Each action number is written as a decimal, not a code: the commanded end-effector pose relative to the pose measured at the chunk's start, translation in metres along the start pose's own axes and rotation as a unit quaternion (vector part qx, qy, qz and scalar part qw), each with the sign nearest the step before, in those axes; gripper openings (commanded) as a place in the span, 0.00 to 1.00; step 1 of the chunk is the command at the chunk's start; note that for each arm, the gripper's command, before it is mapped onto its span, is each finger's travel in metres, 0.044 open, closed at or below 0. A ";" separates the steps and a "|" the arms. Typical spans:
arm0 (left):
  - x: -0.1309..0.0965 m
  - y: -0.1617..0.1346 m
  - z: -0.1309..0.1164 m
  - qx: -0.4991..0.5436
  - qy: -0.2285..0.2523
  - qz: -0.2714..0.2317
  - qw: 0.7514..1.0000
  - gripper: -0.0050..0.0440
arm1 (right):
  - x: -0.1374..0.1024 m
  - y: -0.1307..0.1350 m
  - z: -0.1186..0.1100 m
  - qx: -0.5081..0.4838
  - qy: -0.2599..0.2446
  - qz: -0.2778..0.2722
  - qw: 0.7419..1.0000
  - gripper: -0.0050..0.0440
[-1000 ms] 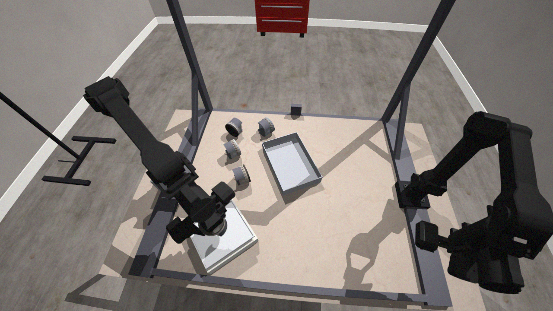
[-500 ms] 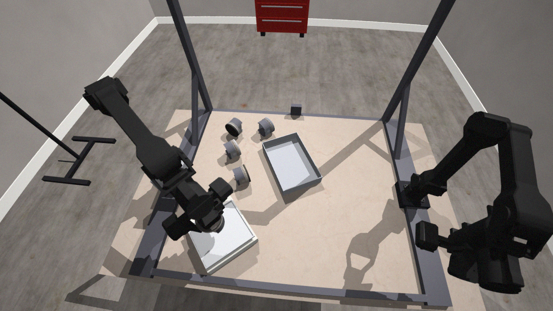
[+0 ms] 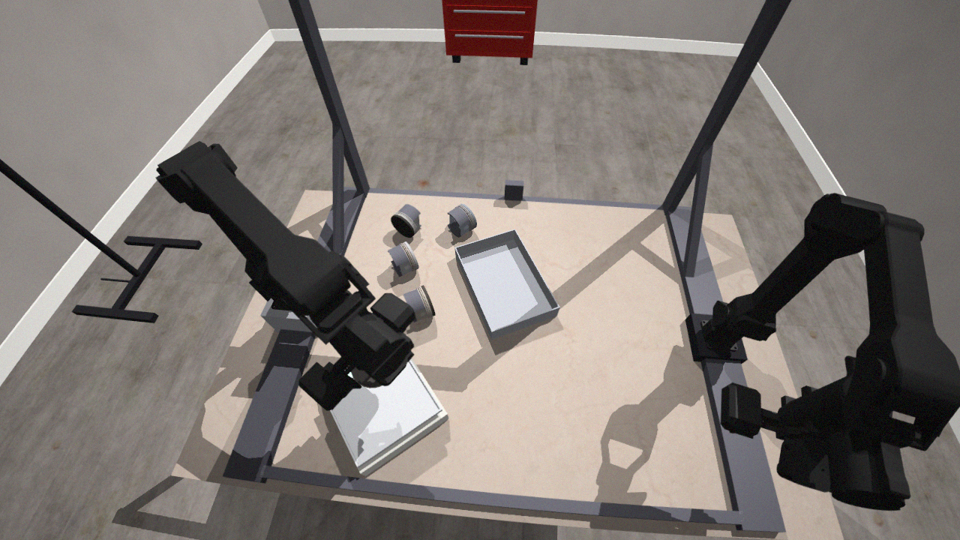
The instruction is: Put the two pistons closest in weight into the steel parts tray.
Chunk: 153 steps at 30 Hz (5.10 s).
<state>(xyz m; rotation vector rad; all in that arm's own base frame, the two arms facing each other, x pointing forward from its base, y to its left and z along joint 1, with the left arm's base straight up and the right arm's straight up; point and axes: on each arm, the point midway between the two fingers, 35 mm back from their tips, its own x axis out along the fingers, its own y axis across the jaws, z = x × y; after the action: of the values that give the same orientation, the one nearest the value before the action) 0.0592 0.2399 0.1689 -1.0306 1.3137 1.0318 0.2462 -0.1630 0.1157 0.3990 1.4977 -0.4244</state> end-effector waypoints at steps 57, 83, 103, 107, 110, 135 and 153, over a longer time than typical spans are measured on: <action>-0.005 0.000 0.004 0.001 -0.009 -0.001 1.000 0.92 | 0.023 0.117 0.040 -0.142 -0.147 0.024 0.979 0.43; -0.005 0.000 0.004 0.001 -0.009 -0.001 1.000 0.92 | 0.063 0.119 0.044 -0.142 -0.147 0.024 0.979 0.43; -0.005 0.000 0.004 0.001 -0.009 -0.001 1.000 0.92 | 0.085 0.121 0.051 -0.142 -0.154 0.025 0.978 0.43; -0.005 0.000 0.004 0.001 -0.009 -0.001 1.000 0.92 | 0.096 0.120 0.047 -0.142 -0.147 0.024 0.979 0.43; -0.005 0.000 0.004 0.001 -0.009 -0.001 1.000 0.92 | 0.101 0.120 0.047 -0.142 -0.147 0.024 0.979 0.43; -0.005 0.000 0.004 0.001 -0.009 -0.001 1.000 0.92 | 0.136 0.122 0.052 -0.142 -0.149 0.024 0.978 0.43; -0.005 0.000 0.004 0.001 -0.009 -0.001 1.000 0.92 | 0.140 0.123 0.056 -0.142 -0.155 0.025 0.977 0.43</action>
<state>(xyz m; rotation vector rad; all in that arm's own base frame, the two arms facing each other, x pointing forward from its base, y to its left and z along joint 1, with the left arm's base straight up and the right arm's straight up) 0.0592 0.2399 0.1689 -1.0306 1.3137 1.0318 0.3537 -0.0853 -0.0312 0.1387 1.2491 -0.2099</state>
